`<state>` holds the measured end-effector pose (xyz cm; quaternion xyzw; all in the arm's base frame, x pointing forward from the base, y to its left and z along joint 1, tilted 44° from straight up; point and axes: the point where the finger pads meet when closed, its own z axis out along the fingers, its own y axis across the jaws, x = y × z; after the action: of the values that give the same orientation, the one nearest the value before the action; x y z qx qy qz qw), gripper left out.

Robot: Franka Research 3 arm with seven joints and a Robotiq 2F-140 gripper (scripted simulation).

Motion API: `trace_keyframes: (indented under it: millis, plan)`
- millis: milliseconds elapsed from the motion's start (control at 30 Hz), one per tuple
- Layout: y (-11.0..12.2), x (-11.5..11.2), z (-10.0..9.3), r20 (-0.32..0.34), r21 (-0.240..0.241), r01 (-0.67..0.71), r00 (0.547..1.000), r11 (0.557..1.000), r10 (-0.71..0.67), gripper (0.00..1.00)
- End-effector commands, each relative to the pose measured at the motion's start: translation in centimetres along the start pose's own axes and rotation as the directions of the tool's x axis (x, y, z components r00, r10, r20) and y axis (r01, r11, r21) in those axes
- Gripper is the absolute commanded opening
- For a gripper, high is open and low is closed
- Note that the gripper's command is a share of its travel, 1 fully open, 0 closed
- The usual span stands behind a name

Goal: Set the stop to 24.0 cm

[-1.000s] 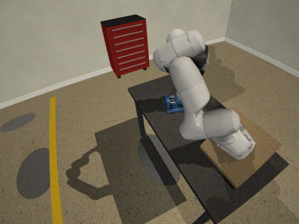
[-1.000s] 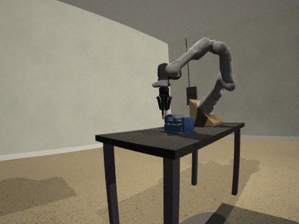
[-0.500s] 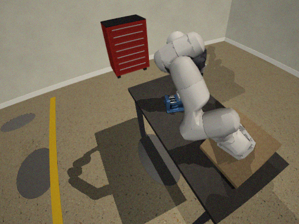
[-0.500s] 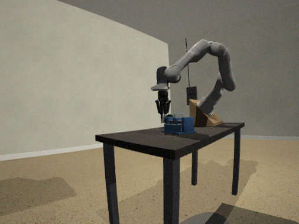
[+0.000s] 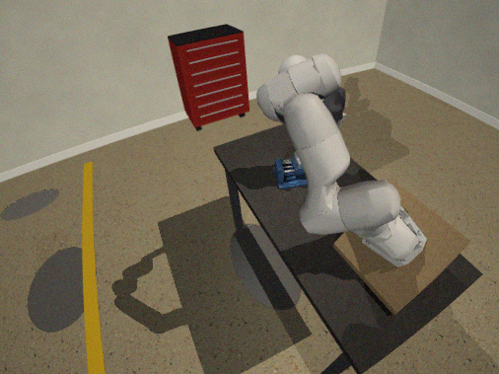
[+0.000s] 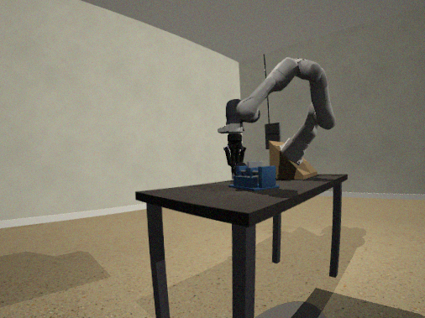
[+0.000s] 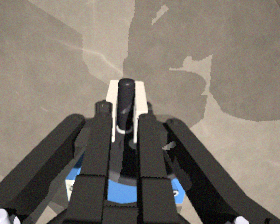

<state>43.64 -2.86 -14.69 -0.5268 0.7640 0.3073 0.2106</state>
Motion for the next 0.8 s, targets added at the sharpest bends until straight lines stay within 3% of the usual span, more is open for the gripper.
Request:
trace_keyframes:
  millis: [0, 767]
  plan:
    - [1.1, 0.1, 0.4, 0.005, -0.006, 0.008, 1.0, 1.0, -0.008, 0.04]
    - [3.8, 0.1, -0.9, 0.004, -0.006, 0.008, 1.0, 1.0, -0.008, 0.04]
